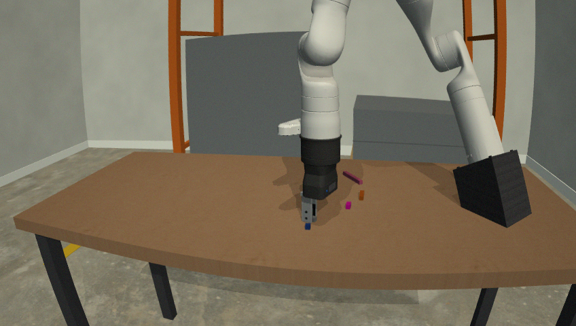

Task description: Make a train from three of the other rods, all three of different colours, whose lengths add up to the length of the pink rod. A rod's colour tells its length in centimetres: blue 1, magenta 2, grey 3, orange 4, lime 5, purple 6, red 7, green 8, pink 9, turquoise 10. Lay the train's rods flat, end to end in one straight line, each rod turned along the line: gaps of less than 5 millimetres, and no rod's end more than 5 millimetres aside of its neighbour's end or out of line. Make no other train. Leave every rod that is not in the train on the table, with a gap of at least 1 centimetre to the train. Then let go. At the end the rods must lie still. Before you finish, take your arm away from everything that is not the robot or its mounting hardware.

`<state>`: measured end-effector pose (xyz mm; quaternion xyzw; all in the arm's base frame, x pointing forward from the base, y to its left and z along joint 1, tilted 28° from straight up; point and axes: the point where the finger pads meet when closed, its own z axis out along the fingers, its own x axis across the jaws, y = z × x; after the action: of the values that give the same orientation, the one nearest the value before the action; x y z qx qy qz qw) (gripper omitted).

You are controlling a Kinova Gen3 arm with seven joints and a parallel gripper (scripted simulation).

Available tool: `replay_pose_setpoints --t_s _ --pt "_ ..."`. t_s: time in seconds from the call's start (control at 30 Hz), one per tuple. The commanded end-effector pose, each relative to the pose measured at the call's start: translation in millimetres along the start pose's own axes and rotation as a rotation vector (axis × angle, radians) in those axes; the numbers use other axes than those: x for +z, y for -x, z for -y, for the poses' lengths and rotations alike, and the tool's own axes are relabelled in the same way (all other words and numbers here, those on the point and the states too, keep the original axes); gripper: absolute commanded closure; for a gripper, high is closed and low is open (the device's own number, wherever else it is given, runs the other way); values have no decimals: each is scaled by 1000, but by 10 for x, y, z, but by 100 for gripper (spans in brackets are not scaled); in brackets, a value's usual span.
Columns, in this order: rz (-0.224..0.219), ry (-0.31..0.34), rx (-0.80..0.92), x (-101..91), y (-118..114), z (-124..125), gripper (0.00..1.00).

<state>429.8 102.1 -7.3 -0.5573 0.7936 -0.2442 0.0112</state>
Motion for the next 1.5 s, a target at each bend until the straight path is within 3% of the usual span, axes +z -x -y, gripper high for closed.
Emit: replay_pose_setpoints --t_s 0.0,0.5,1.0,1.47 --pt "1 0 0 -5 5 2 76" --pt "1 0 0 -105 5 2 76" --pt "1 0 0 -914 4 1 76" --pt "1 0 0 -1005 4 1 76"
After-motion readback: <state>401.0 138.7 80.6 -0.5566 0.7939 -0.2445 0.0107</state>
